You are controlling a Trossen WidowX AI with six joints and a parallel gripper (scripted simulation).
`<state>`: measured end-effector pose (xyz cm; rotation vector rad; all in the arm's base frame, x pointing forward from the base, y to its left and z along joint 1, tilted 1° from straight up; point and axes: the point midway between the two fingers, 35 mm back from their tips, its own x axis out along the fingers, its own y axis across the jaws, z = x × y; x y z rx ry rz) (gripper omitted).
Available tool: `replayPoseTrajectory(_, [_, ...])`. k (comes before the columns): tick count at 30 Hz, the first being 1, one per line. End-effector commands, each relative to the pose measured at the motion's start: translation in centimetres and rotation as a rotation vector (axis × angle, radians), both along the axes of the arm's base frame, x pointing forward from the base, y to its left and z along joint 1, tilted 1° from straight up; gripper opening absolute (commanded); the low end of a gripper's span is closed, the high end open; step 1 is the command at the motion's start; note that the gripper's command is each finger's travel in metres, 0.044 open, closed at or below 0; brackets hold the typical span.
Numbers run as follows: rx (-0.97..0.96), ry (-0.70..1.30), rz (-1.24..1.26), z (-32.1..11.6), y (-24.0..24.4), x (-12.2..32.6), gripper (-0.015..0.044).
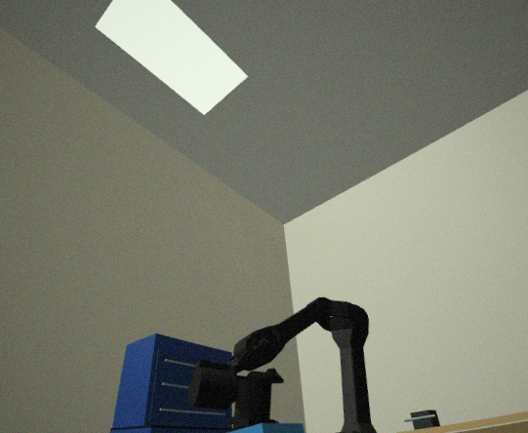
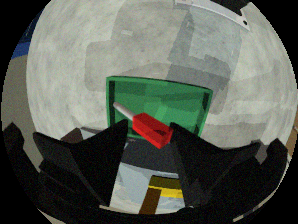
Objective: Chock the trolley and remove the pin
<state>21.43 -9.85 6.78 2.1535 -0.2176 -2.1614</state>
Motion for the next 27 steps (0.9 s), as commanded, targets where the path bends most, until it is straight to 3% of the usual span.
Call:
replayPoseTrajectory(1, [-0.005,0.002,-0.004,-0.2,0.2,-0.1,0.0190])
replayPoseTrajectory(27, [-0.003,0.002,-0.004,-1.2,1.4,-0.1,0.0190])
